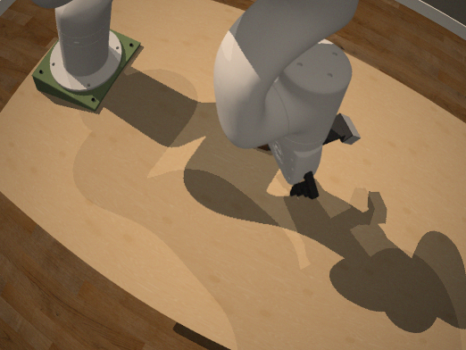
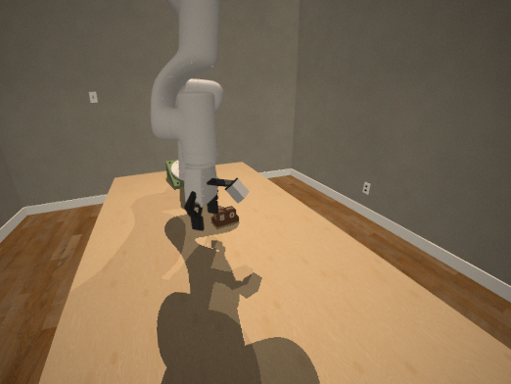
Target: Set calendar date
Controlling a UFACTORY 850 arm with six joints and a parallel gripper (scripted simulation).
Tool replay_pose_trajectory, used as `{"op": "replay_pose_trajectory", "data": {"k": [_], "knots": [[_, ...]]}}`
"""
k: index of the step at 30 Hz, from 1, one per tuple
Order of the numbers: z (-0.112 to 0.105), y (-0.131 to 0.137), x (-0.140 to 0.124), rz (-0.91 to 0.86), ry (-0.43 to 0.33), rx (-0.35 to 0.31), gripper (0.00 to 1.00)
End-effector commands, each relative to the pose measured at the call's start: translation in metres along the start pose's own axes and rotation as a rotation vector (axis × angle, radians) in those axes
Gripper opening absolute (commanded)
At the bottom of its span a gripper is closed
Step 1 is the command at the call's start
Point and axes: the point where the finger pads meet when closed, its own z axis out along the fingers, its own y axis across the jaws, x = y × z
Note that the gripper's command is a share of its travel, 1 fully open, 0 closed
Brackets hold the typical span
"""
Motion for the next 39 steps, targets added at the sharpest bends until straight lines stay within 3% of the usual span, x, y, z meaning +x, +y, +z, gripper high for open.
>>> {"op": "replay_pose_trajectory", "data": {"k": [1, 10, 18, 31, 39], "knots": [[-0.001, -0.01, -0.011, 0.107, -0.006, -0.003, 1.0], [-0.001, -0.013, -0.015, 0.123, -0.006, -0.003, 1.0], [-0.001, -0.017, -0.019, 0.369, -0.005, -0.003, 1.0], [-0.001, -0.029, -0.033, 0.385, -0.005, -0.003, 1.0], [-0.001, -0.032, -0.035, 0.586, -0.005, -0.004, 1.0]]}}
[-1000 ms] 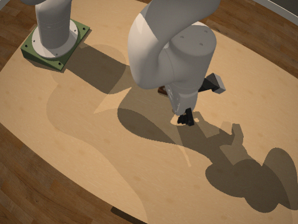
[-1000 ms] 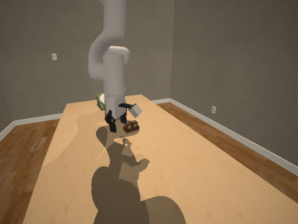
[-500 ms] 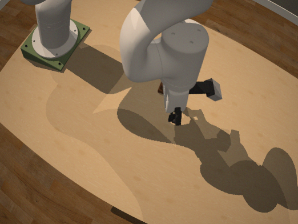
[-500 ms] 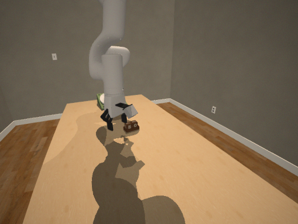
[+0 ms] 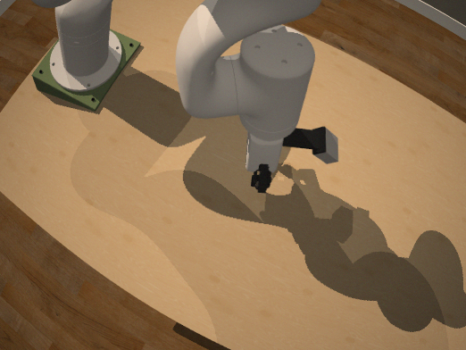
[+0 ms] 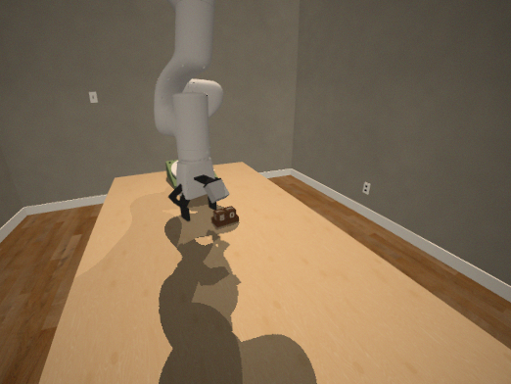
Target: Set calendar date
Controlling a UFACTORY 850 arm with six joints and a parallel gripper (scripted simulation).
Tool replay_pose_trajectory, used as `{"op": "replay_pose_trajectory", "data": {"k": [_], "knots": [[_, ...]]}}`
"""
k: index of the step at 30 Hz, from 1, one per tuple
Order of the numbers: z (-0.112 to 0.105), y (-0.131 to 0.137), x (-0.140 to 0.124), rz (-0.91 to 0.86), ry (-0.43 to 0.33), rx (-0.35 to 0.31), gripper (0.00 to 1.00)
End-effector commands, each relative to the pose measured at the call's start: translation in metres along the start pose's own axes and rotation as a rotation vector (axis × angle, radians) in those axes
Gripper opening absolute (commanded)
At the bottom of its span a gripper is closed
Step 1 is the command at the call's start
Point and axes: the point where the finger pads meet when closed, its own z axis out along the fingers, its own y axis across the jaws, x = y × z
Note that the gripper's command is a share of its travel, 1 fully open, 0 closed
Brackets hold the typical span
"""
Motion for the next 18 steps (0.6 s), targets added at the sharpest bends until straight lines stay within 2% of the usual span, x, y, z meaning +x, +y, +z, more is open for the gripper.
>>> {"op": "replay_pose_trajectory", "data": {"k": [1, 8, 18], "knots": [[0.0, 0.0, -0.002, 0.114, 0.001, -0.002, 1.0], [0.0, -0.005, -0.019, 0.143, 0.001, -0.002, 1.0], [0.0, -0.005, -0.021, 0.197, 0.002, -0.002, 1.0]]}}
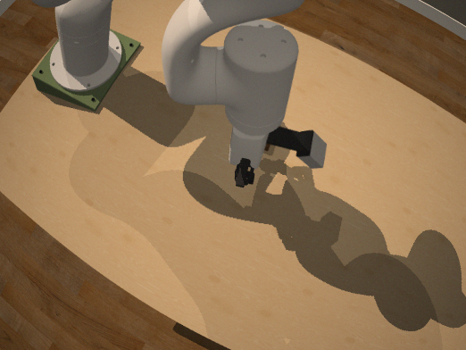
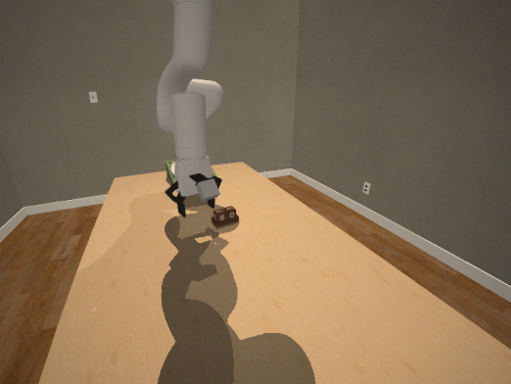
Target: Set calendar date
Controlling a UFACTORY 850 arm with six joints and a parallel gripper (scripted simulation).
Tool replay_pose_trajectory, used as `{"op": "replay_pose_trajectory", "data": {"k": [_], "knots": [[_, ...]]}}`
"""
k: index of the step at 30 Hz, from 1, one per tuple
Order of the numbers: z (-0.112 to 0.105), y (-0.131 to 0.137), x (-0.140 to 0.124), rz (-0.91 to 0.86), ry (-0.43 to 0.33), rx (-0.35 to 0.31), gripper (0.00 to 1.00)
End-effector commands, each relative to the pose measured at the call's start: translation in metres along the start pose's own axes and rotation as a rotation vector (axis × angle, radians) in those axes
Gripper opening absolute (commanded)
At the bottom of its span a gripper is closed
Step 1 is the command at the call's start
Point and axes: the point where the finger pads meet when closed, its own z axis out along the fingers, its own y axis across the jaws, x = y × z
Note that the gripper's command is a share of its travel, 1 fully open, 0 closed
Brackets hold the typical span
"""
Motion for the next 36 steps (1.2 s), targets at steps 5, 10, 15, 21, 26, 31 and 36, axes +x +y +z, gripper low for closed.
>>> {"op": "replay_pose_trajectory", "data": {"k": [5, 10, 15, 21, 26, 31, 36], "knots": [[0.0, 0.0, -0.004, 0.223, 0.007, 0.002, 1.0], [0.0, -0.001, -0.016, 0.246, 0.007, 0.002, 1.0], [0.0, -0.002, -0.023, 0.246, 0.007, 0.002, 1.0], [0.0, -0.002, -0.023, 0.252, 0.007, 0.002, 1.0], [0.0, -0.002, -0.026, 0.388, 0.007, 0.002, 1.0], [0.0, -0.002, -0.03, 0.508, 0.007, 0.003, 1.0], [0.0, -0.003, -0.039, 0.508, 0.007, 0.003, 1.0]]}}
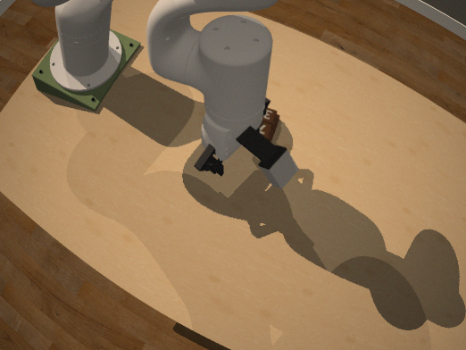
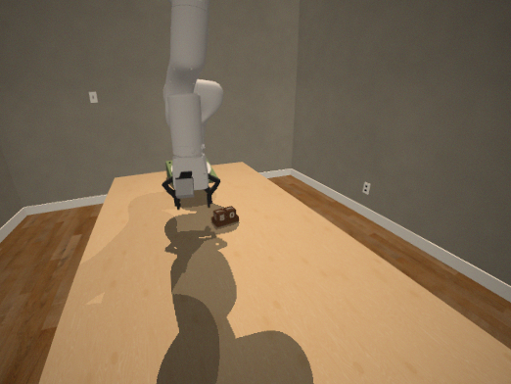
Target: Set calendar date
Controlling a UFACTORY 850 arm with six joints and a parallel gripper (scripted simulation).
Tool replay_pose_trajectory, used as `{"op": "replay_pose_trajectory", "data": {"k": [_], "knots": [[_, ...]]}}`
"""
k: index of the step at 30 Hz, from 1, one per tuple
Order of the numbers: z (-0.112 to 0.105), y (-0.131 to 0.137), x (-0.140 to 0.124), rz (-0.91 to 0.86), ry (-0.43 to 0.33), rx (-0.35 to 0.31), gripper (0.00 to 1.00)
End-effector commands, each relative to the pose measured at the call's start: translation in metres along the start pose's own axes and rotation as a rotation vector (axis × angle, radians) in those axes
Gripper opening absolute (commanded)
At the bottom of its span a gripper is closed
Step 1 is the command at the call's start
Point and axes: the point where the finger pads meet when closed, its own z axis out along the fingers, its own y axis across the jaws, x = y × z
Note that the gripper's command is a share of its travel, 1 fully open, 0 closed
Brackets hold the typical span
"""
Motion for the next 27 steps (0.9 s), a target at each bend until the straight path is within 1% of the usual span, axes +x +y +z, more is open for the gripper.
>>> {"op": "replay_pose_trajectory", "data": {"k": [1, 9, 12, 14, 18, 20, 27], "knots": [[0.0, 0.004, -0.01, 0.026, 0.009, 0.002, 1.0], [0.0, 0.006, -0.015, 0.032, 0.009, 0.002, 1.0], [0.0, 0.007, -0.016, 0.091, 0.009, 0.002, 1.0], [0.0, 0.007, -0.016, 0.091, 0.009, 0.002, 1.0], [0.0, 0.008, -0.019, 0.261, 0.009, 0.003, 1.0], [0.0, 0.009, -0.022, 0.288, 0.009, 0.003, 1.0], [0.0, 0.015, -0.037, 0.288, 0.009, 0.003, 1.0]]}}
